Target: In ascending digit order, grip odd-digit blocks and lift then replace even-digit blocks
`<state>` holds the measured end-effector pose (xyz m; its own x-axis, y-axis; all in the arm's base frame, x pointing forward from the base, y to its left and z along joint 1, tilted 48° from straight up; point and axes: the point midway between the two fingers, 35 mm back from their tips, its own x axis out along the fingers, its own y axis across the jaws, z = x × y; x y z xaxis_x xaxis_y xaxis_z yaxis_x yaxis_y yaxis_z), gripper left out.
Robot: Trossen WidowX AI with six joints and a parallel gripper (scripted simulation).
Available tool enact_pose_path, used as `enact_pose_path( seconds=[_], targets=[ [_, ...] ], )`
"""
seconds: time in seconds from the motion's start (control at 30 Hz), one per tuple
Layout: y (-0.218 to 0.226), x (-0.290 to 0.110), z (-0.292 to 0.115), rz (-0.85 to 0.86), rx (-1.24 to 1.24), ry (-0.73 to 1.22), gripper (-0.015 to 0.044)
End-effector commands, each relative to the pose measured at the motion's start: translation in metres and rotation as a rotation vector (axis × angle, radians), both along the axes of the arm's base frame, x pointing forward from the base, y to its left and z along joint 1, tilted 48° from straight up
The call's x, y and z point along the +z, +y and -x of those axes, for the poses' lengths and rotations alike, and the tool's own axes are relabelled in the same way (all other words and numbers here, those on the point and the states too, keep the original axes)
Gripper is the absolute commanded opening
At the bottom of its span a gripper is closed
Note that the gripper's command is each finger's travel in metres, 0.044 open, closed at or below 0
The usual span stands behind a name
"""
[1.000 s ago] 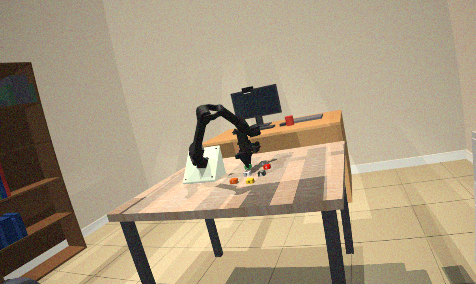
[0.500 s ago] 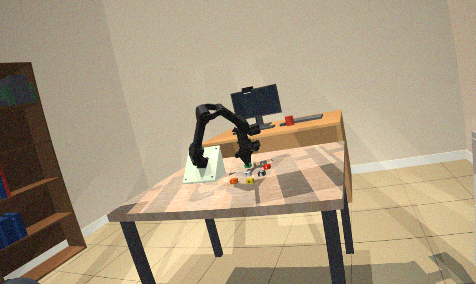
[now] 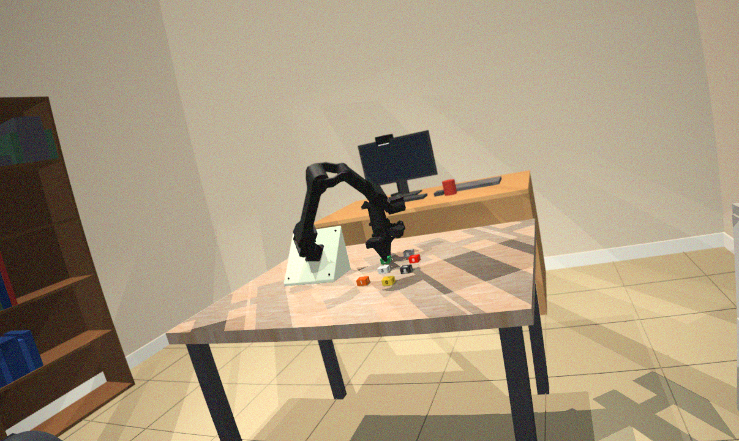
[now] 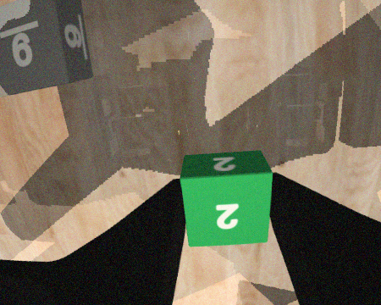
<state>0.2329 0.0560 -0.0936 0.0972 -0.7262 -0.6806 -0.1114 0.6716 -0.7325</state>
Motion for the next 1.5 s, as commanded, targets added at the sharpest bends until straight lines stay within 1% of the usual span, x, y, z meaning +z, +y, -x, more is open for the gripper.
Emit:
enact_pose_path(
  seconds=[0.0,0.27,0.6,0.63,0.73,0.83,0.93,1.0,1.13,1.2,1.3,1.47],
  targets=[
    [-0.003,-0.001,0.000,0.006,0.005,0.004,0.0120],
    [-0.003,-0.001,0.000,0.006,0.005,0.004,0.0120],
    [-0.003,-0.001,0.000,0.006,0.005,0.004,0.0383],
    [-0.003,-0.001,0.000,0.006,0.005,0.004,0.0400],
    [-0.001,0.000,0.000,0.005,0.005,0.004,0.0400],
    [0.022,0.021,0.003,0.004,0.005,0.004,0.0400],
    [0.024,0.023,0.004,0.004,0.005,0.004,0.0400],
    [0.032,0.029,0.004,0.003,0.005,0.005,0.0348],
    [0.076,0.070,0.010,0.001,0.005,0.006,0.0242],
    [0.083,0.078,0.012,0.002,0.005,0.006,0.0190],
    [0.083,0.078,0.012,0.002,0.005,0.006,0.0120],
    [0.083,0.078,0.012,0.002,0.005,0.006,0.0120]
  ],
)
